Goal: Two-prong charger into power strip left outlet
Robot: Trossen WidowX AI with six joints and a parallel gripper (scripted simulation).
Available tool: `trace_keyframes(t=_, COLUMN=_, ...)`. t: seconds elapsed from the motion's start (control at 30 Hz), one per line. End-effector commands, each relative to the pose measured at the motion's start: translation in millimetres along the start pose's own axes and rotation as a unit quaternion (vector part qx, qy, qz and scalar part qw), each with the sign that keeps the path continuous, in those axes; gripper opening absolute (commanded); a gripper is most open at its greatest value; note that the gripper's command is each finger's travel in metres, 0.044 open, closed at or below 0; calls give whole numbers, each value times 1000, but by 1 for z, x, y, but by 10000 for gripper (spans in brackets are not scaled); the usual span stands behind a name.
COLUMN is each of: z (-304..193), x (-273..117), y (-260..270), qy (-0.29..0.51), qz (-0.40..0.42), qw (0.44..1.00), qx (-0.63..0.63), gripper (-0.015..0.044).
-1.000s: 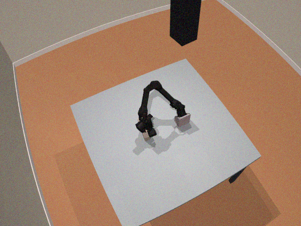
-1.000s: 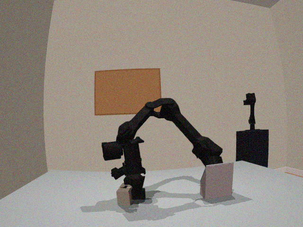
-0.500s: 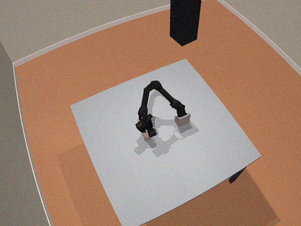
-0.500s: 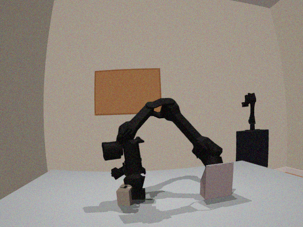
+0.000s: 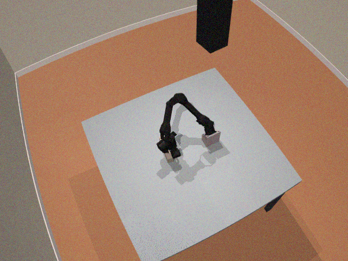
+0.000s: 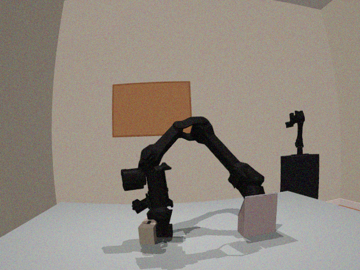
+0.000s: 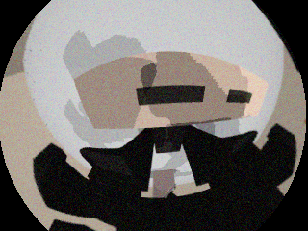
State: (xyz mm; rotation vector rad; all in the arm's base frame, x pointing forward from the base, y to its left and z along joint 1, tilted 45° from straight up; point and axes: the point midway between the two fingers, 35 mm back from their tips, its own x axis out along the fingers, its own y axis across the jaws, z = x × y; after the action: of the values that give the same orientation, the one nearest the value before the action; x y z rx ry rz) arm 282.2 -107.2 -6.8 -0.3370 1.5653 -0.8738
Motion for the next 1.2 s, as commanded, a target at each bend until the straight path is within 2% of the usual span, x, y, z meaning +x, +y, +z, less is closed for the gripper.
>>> trace_keyframes(t=0.0, z=6, x=-3, y=0, qy=-11, qz=0, qw=1000, qx=8, gripper=0)
trace_keyframes(t=1.17, z=8, x=-1, y=-1, qy=-11, qz=0, qw=1000, qx=8, gripper=0)
